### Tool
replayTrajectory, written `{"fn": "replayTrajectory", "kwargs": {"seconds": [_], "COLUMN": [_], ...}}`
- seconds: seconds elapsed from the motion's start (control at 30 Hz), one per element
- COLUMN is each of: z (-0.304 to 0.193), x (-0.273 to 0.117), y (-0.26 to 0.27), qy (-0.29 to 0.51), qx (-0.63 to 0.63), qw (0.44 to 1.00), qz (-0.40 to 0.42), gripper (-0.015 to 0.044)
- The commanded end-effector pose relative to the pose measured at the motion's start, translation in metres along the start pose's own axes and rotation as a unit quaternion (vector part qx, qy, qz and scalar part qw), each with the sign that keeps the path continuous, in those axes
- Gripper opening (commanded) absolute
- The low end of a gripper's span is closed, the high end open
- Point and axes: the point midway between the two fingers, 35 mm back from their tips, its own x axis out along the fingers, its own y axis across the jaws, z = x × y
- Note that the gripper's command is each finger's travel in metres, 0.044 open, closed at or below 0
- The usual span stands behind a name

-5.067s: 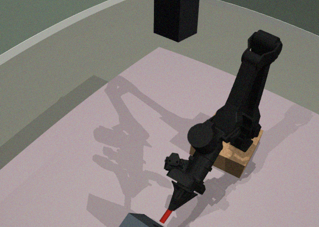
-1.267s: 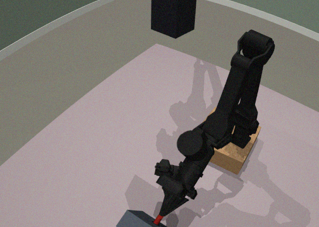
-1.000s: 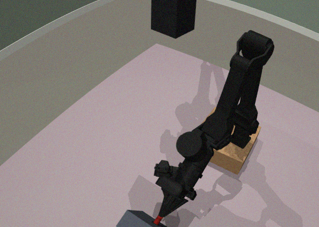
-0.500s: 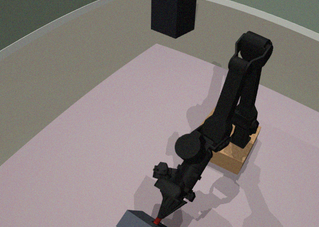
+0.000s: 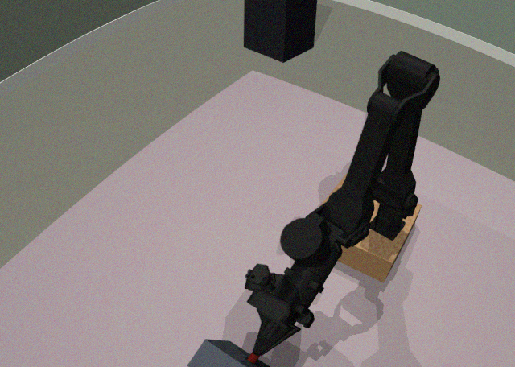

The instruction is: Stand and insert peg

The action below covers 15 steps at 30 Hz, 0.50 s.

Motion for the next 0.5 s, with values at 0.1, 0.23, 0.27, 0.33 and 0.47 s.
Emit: {"fn": "replayTrajectory", "kwargs": {"seconds": [0.1, 0.23, 0.27, 0.33, 0.47], "z": [0.0000, 0.0000, 0.0000, 0.0000, 0.0000], "x": [-0.0001, -0.0001, -0.0001, -0.0001, -0.0001], "y": [-0.0002, -0.0002, -0.0002, -0.0002, -0.0002], "qy": [0.000, 0.000, 0.000, 0.000, 0.000], "qx": [0.000, 0.000, 0.000, 0.000, 0.000], "qw": [1.000, 1.000, 1.000, 1.000, 1.000], "qz": [0.000, 0.000, 0.000, 0.000, 0.000], "gripper": [0.0000, 0.0026, 0.0053, 0.0105, 0.0210]}}
